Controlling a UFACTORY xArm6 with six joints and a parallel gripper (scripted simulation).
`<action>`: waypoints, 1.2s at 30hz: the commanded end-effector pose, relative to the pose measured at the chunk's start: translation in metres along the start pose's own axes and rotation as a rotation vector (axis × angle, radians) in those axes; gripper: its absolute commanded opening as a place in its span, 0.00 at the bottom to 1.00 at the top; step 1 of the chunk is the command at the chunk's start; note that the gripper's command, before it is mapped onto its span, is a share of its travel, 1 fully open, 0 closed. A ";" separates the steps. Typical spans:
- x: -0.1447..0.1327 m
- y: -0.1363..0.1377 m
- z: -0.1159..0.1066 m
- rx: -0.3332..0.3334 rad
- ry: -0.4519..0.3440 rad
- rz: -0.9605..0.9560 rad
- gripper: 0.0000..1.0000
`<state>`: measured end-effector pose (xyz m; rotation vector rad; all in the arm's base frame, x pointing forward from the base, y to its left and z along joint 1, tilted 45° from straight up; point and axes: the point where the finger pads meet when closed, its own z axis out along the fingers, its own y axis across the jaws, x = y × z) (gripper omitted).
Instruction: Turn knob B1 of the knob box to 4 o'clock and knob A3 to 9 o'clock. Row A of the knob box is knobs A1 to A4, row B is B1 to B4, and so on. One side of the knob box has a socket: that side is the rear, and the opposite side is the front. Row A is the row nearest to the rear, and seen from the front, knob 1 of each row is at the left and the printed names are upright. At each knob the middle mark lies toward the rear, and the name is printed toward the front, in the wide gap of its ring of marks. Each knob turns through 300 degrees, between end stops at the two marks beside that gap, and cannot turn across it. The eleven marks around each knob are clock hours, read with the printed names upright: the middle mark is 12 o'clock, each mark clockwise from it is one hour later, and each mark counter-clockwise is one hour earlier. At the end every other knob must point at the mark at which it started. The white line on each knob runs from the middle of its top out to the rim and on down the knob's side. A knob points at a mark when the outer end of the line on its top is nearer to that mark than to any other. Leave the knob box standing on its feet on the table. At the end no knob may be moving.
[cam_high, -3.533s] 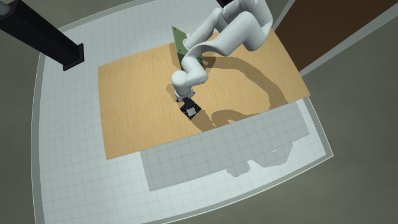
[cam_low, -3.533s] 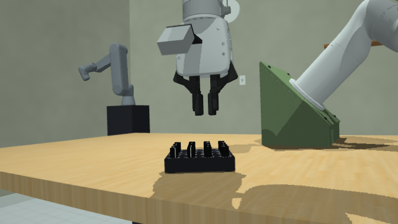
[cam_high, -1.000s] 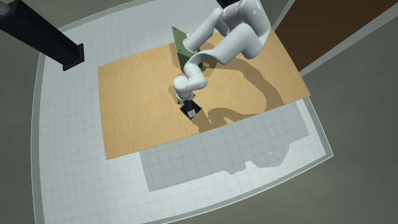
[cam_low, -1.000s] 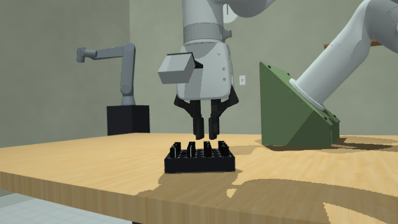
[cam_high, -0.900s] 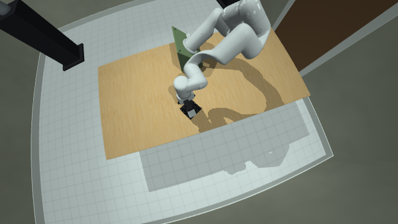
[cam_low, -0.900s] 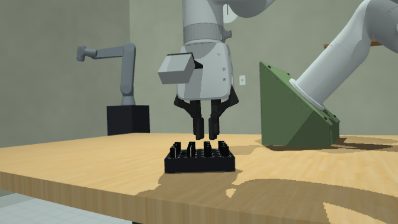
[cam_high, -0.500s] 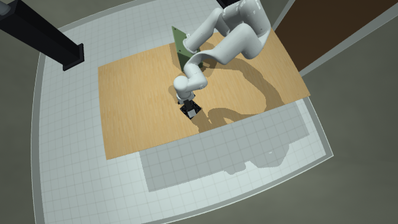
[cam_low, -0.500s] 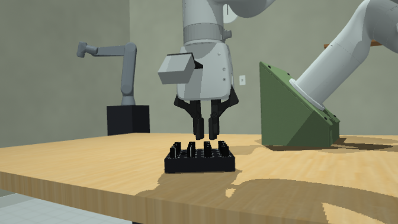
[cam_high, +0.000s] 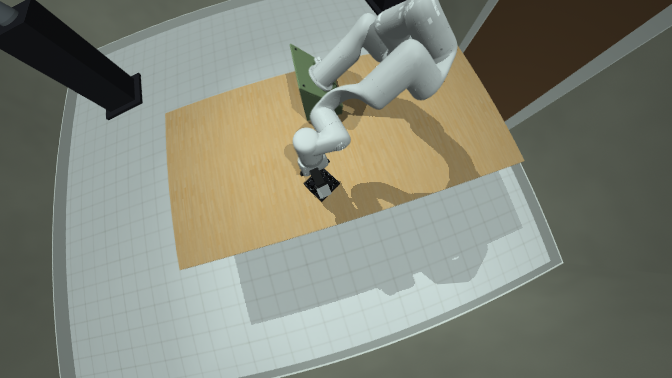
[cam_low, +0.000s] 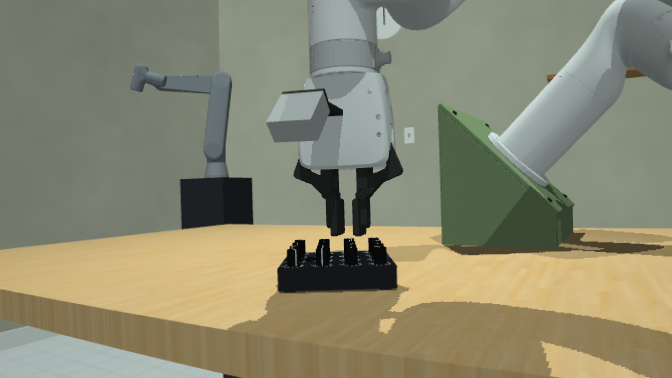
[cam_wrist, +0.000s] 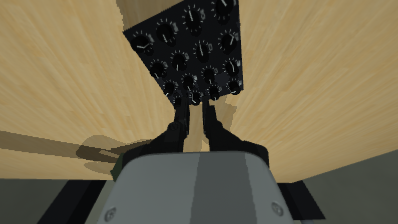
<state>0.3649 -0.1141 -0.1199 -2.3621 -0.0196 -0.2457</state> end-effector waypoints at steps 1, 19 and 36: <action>0.001 0.001 -0.001 -0.002 0.002 -0.001 0.19; 0.001 0.001 0.001 -0.002 0.002 -0.001 0.19; 0.001 0.001 0.010 -0.002 0.002 -0.001 0.19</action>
